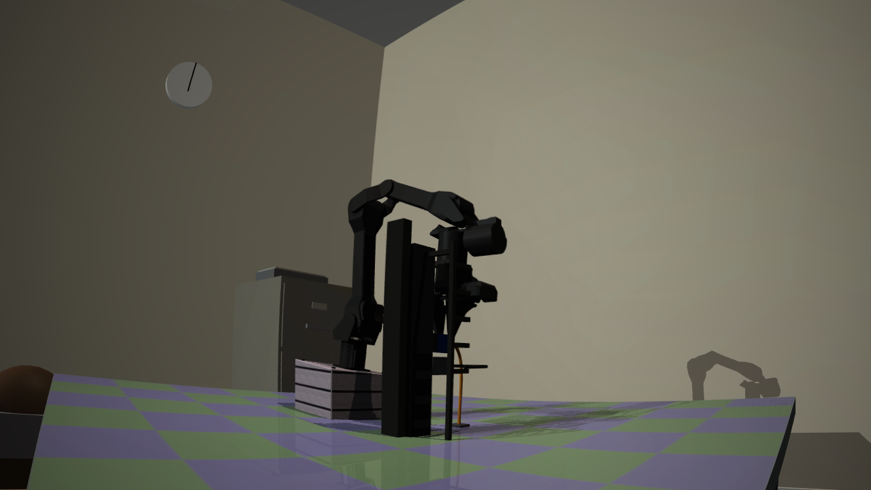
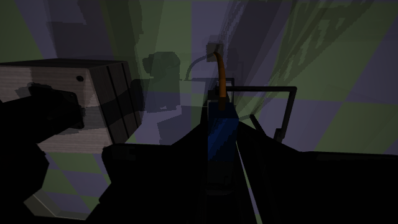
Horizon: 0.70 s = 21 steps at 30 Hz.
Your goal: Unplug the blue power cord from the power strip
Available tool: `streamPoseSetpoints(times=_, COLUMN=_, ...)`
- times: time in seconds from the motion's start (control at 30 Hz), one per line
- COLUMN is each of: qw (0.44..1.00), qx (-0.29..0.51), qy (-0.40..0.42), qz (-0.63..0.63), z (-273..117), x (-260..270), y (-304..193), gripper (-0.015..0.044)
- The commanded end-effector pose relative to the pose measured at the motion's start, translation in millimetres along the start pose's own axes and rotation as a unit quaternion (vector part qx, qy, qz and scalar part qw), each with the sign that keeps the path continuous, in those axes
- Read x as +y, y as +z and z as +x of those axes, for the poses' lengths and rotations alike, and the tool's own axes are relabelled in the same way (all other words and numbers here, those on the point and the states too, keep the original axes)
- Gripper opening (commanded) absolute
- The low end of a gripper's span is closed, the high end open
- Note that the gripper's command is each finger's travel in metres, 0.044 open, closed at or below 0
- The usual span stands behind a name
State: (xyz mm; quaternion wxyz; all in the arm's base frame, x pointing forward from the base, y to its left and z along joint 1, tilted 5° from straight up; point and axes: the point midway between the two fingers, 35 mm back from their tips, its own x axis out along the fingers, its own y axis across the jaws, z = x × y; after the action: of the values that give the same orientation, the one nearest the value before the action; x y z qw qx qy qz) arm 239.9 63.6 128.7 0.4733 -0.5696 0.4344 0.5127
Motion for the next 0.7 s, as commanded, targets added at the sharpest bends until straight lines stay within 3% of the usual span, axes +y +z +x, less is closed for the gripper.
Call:
streamPoseSetpoints(times=0.0, qw=0.999, qx=-0.042, qy=-0.001, qz=-0.015, z=-3.9, x=0.2, y=30.3, gripper=0.0000)
streamPoseSetpoints(times=0.33, qw=0.999, qx=-0.043, qy=-0.001, qz=-0.015, z=-6.0, x=2.4, y=46.4, gripper=0.0000)
streamPoseSetpoints(times=0.67, qw=0.999, qx=-0.043, qy=-0.001, qz=-0.016, z=-3.7, x=3.8, y=39.1, gripper=0.0263)
